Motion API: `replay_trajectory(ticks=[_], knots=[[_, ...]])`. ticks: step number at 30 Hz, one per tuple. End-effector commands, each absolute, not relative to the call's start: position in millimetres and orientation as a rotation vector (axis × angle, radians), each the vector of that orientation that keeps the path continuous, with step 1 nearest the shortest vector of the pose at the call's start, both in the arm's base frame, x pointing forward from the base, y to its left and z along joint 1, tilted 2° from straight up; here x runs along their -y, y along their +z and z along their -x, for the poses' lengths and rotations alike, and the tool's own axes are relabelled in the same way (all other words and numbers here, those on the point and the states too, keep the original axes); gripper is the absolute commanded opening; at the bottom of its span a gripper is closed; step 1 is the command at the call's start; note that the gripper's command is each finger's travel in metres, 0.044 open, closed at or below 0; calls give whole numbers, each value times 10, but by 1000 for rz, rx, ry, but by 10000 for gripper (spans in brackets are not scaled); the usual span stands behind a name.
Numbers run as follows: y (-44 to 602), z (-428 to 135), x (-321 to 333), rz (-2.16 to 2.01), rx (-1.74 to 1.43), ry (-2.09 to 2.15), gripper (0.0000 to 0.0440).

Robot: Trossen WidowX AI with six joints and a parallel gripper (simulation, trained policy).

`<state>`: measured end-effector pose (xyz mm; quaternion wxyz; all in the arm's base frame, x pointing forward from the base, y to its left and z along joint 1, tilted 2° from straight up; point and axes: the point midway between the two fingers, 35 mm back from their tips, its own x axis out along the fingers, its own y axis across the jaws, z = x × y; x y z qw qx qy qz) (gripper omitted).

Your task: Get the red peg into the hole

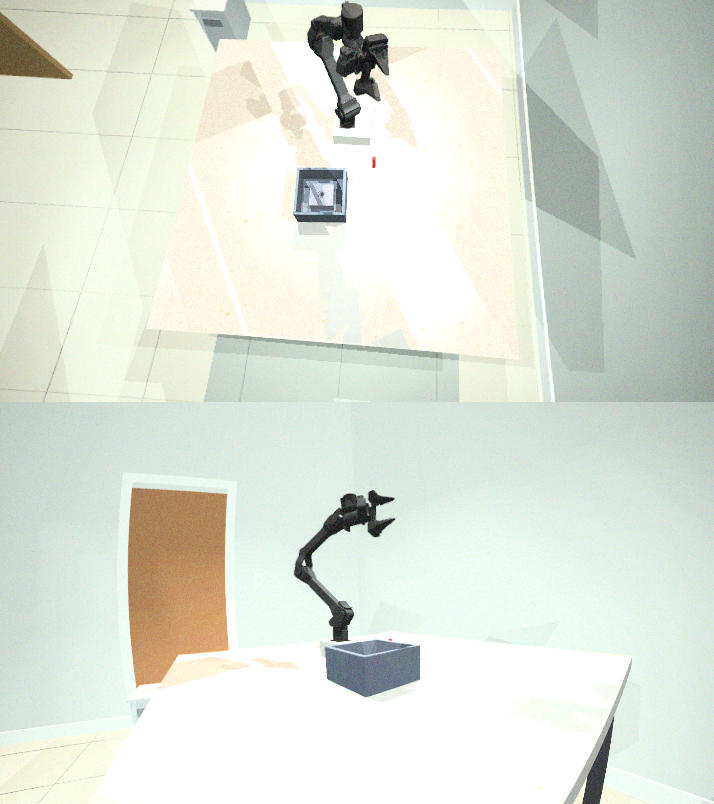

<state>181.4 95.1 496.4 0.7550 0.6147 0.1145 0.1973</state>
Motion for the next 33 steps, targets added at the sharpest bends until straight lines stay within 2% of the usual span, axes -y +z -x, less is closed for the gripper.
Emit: replay_trajectory(ticks=[1, 16, 33], knots=[[4588, -2000, -1003, -1273, -345, 321, 440], [3275, -2291, -1041, -1030, -711, -22, 440], [1993, -2037, -1009, -732, -1168, -344, 440]])
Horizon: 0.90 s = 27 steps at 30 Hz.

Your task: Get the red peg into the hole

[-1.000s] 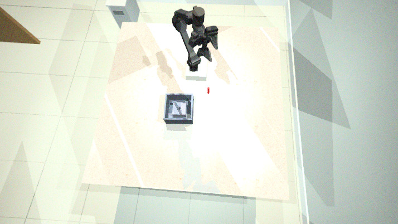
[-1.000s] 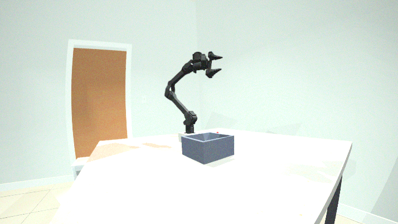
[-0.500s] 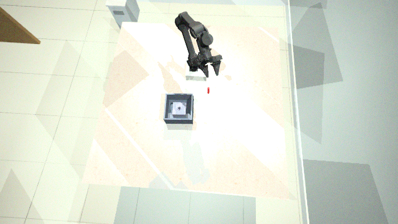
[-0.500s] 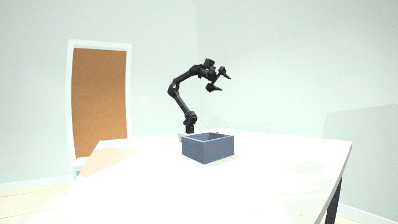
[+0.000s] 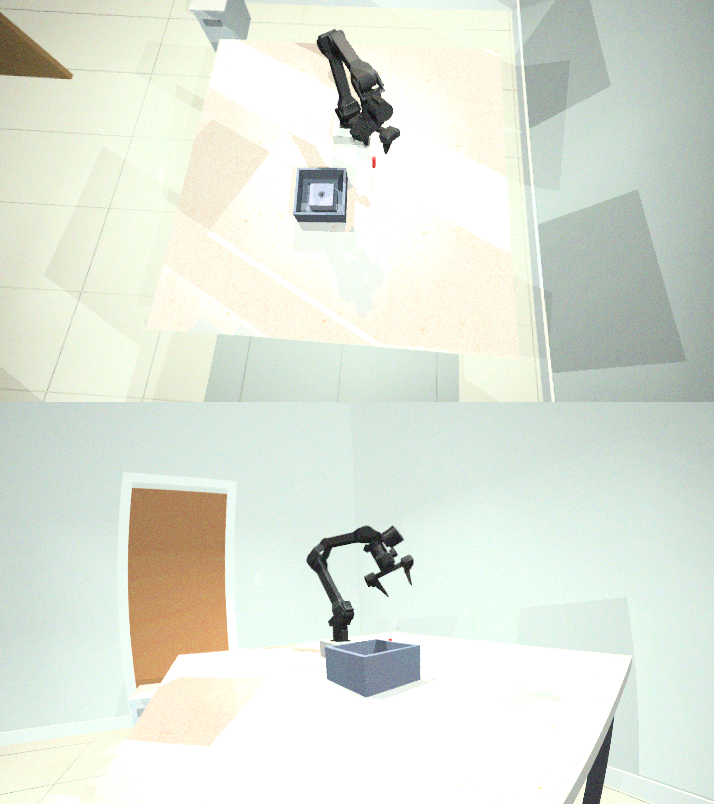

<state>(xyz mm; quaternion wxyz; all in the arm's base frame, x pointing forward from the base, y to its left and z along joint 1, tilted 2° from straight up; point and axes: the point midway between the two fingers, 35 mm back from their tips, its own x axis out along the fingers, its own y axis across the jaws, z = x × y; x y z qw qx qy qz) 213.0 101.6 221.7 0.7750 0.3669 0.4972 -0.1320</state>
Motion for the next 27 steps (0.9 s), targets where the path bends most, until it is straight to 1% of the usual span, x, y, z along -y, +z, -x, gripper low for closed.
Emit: replay_trajectory(ticks=[1, 13, 27], knots=[[1927, -2009, -1006, -714, -1194, -363, 440], [1247, -1708, -988, -520, -1443, -606, 440], [636, -1670, -1052, -419, -1506, -719, 440]])
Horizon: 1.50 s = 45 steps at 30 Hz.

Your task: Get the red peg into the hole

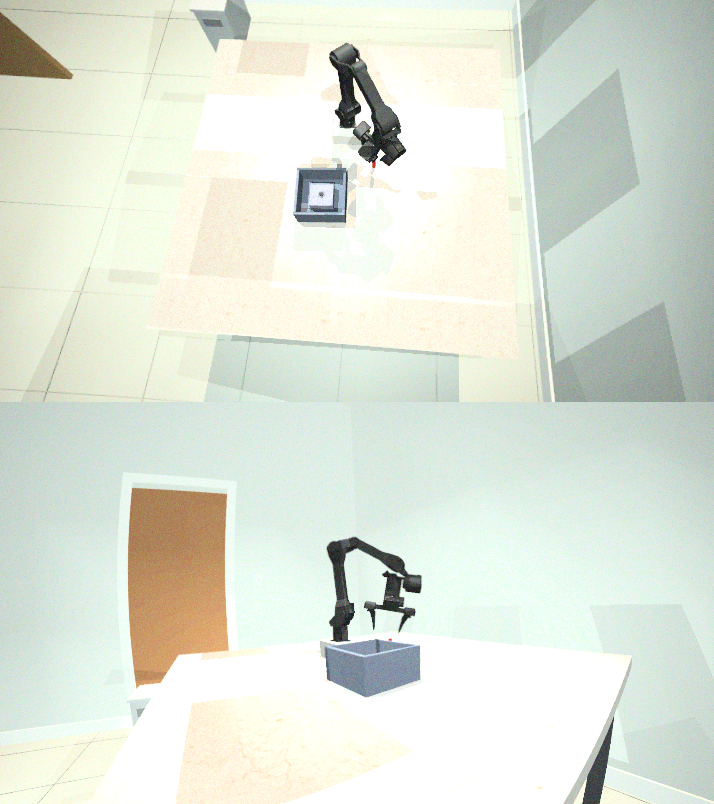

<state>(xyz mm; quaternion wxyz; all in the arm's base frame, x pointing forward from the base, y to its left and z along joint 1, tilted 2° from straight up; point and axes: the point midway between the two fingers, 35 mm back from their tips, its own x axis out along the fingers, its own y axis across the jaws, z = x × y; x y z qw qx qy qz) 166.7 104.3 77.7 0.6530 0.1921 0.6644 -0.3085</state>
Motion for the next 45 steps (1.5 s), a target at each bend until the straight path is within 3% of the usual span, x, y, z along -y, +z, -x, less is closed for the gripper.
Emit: replay_trajectory(ticks=[1, 16, 18, 33, 45], knots=[[594, -1675, -1056, -415, -1504, -721, 440], [1, -1748, -1066, -386, -1452, -704, 431], [-60, -1744, -1058, -381, -1453, -704, 397], [-246, -1683, -984, -327, -1497, -773, 8], [128, -1888, -851, -276, -1414, -797, 0]])
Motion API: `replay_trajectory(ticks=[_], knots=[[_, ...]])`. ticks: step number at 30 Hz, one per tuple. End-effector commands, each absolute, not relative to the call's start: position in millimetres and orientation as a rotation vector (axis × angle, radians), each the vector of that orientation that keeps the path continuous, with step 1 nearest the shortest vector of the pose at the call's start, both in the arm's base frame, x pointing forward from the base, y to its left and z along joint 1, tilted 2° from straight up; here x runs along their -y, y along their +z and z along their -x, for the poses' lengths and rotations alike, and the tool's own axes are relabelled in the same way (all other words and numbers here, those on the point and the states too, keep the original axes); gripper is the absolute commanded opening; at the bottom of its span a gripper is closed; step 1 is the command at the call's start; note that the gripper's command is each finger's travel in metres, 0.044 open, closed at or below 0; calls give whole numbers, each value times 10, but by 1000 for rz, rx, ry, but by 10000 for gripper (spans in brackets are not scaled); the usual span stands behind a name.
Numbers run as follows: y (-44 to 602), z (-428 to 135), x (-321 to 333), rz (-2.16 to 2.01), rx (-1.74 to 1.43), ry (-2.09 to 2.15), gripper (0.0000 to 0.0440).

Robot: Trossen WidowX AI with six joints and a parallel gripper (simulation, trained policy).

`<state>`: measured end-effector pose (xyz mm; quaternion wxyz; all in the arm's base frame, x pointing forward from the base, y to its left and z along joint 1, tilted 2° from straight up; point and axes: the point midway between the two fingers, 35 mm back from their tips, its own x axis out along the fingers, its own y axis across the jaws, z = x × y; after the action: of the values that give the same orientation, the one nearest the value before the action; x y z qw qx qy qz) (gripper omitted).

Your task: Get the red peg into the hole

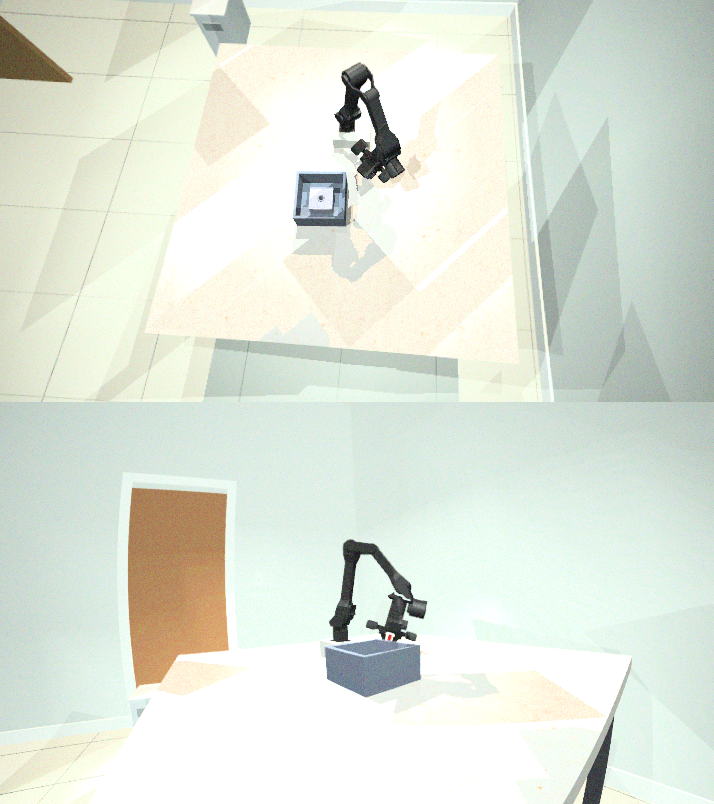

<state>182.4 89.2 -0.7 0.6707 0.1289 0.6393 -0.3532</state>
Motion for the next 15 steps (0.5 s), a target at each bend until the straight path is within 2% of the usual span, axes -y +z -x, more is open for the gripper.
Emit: replay_trajectory(ticks=[1, 15], knots=[[172, -1905, -837, -273, -1407, -799, 0], [814, -2230, -605, -313, -1285, -854, 0]])
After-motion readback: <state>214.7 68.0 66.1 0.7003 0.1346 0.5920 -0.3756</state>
